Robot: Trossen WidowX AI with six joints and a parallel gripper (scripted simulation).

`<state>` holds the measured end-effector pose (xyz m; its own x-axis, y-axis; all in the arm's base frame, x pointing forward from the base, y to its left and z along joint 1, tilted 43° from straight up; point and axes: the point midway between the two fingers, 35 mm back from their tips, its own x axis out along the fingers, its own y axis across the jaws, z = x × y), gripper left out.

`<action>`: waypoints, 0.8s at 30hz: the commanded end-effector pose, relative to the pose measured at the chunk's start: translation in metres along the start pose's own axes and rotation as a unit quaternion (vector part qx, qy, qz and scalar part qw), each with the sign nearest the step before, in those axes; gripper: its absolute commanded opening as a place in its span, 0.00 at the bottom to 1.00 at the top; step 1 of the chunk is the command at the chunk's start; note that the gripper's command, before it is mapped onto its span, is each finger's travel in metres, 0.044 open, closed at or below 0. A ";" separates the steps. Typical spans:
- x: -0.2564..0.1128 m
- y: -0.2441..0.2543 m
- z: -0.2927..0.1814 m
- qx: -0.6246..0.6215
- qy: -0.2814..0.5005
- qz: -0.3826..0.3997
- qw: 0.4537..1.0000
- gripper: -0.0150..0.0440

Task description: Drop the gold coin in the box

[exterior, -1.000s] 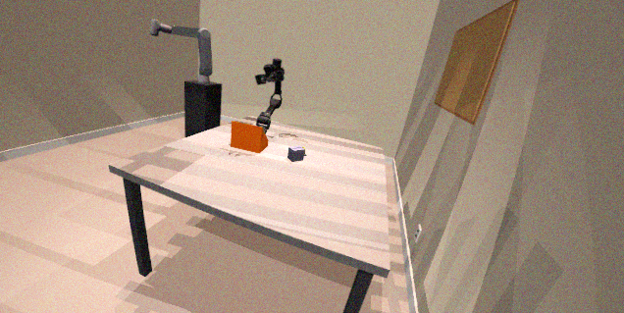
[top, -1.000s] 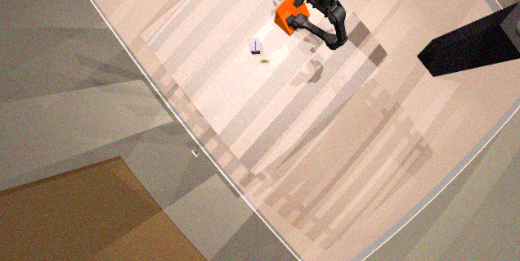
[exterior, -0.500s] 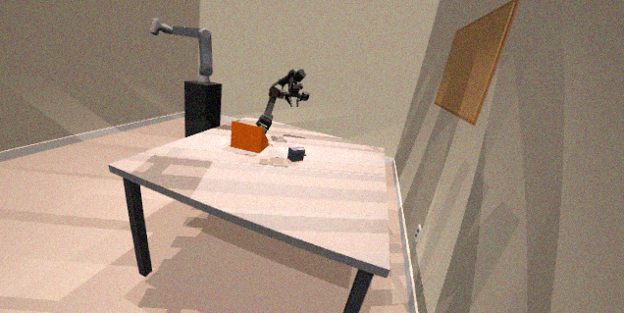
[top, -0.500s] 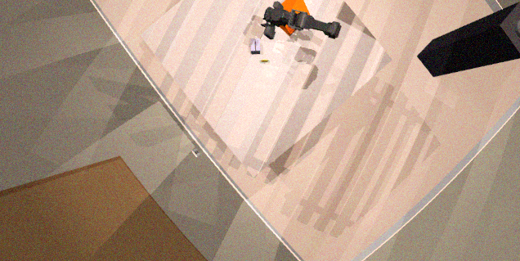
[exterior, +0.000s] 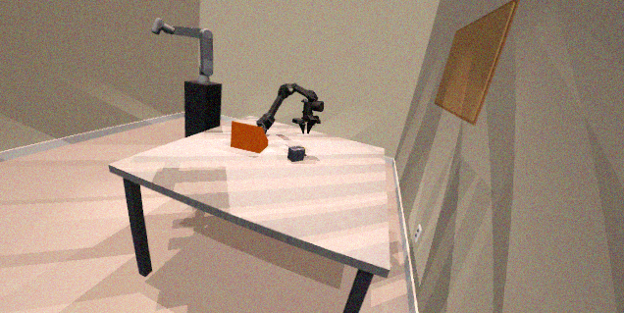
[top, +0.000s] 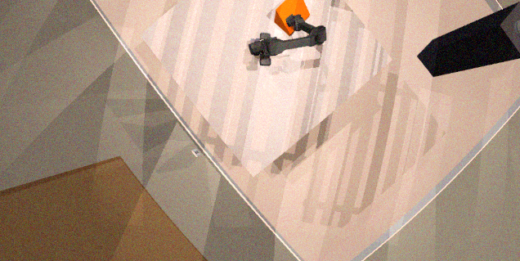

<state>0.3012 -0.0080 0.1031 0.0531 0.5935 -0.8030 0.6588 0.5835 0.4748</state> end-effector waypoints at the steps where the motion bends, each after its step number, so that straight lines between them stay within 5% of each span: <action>1: 0.032 0.013 -0.016 -0.004 0.072 0.009 0.997 0.53; 24: 0.082 0.013 -0.021 -0.004 0.073 0.010 0.997 0.53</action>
<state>0.3028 0.0503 0.0618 -0.0254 0.6726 -0.7396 0.6415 0.5784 0.5040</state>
